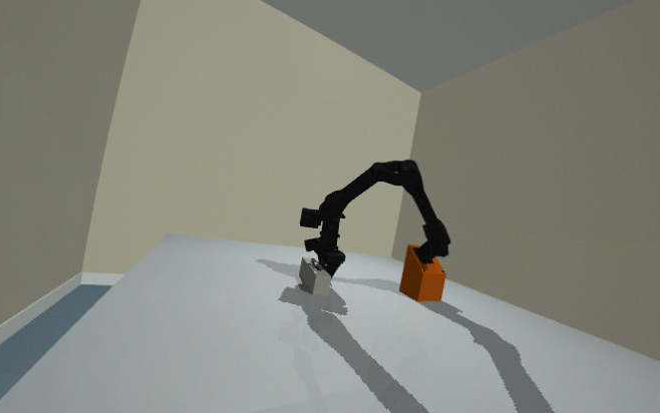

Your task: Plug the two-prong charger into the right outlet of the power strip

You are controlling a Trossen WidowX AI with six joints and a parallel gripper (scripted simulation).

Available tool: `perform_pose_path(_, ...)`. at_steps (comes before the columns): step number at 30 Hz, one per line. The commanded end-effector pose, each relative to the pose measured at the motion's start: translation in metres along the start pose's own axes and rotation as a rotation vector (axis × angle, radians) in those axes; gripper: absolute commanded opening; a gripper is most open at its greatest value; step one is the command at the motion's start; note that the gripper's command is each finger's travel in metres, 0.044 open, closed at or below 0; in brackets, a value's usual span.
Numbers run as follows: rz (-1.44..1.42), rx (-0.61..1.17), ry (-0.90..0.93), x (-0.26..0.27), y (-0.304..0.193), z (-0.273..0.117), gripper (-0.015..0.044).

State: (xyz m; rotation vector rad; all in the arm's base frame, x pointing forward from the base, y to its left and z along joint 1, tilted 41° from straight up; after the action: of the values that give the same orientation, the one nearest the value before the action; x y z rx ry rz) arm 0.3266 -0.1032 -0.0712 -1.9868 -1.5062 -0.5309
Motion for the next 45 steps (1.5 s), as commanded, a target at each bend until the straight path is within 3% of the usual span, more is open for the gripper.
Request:
perform_pose_path(1,-0.006,-0.002,0.002,0.0,-0.002,0.0,0.044)
perform_pose_path(45,-0.011,-0.01,0.002,-0.006,-0.033,0.003,0.044)
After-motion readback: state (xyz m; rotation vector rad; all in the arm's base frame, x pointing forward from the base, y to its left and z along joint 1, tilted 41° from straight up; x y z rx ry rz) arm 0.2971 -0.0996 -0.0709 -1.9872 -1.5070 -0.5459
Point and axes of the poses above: the point midway between the two fingers, 35 mm back from their tips, its own z axis out along the fingers, its own x axis across the jaws, y = z × x, the point moved 9 cm from there along -z, back along the fingers, and after that the axes turned 7 degrees about z, right-handed, at the moved point
